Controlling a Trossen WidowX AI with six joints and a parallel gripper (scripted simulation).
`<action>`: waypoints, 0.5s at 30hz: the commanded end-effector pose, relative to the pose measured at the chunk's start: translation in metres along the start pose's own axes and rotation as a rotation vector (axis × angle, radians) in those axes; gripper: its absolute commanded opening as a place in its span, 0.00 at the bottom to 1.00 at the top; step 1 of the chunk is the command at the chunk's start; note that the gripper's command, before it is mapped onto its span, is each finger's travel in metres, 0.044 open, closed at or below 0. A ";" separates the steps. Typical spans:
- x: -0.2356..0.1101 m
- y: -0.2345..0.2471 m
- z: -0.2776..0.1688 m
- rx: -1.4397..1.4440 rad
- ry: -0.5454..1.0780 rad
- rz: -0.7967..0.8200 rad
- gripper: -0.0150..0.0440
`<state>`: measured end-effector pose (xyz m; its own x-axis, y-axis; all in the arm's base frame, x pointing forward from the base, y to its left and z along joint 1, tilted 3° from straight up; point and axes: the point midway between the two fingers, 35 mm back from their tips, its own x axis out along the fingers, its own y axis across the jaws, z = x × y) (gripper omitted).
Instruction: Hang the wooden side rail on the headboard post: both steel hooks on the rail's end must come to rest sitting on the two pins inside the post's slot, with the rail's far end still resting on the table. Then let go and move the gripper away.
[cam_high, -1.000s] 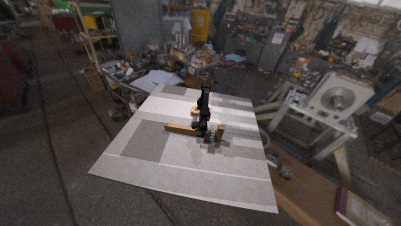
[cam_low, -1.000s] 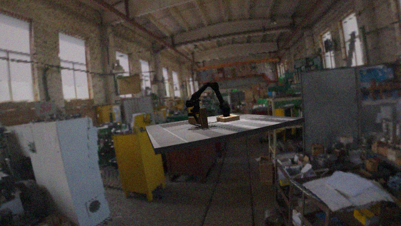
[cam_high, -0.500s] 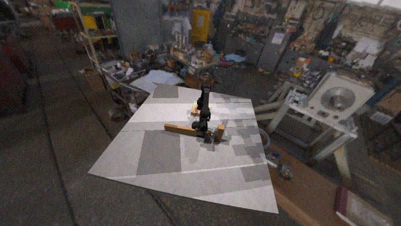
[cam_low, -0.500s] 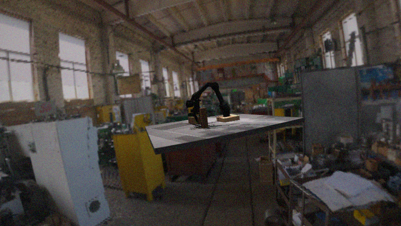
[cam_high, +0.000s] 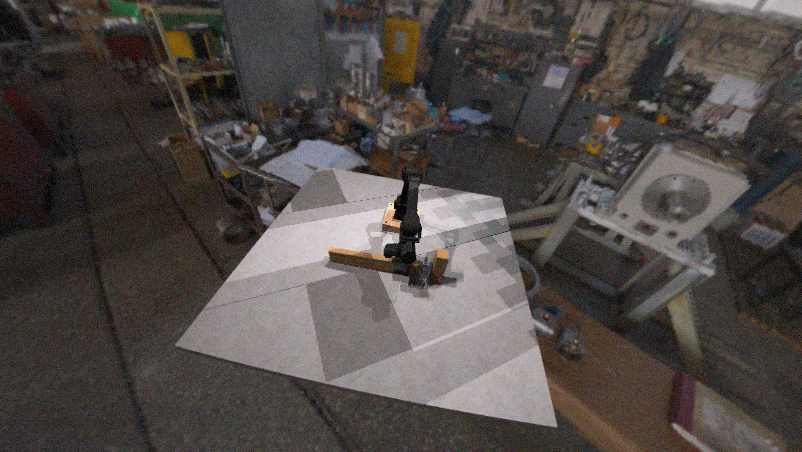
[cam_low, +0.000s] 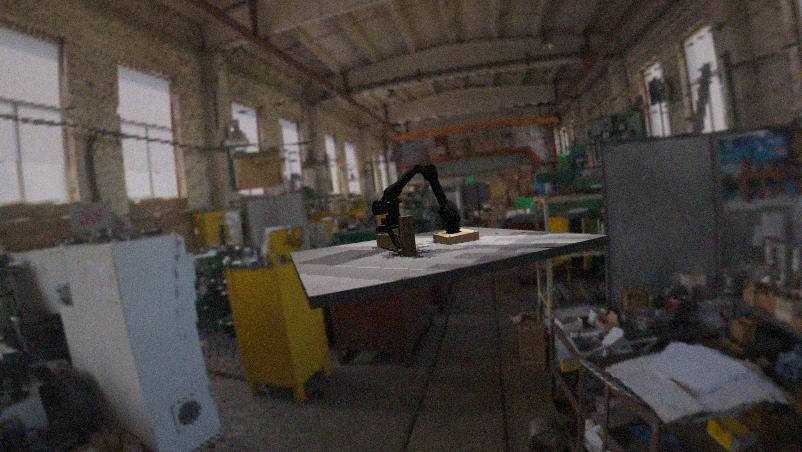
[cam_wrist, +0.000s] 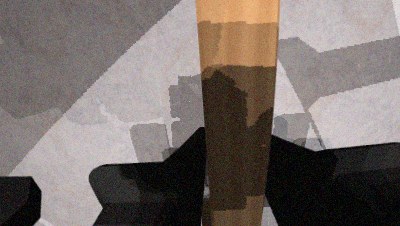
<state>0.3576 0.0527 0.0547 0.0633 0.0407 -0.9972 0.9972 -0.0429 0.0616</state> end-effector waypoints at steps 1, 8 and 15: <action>-0.003 0.002 -0.002 0.004 0.006 0.007 0.25; -0.004 0.002 -0.002 0.004 0.006 0.008 0.25; -0.003 0.003 -0.003 0.004 0.006 0.008 0.25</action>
<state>0.3581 0.0542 0.0560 0.0636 0.0438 -0.9970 0.9971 -0.0446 0.0616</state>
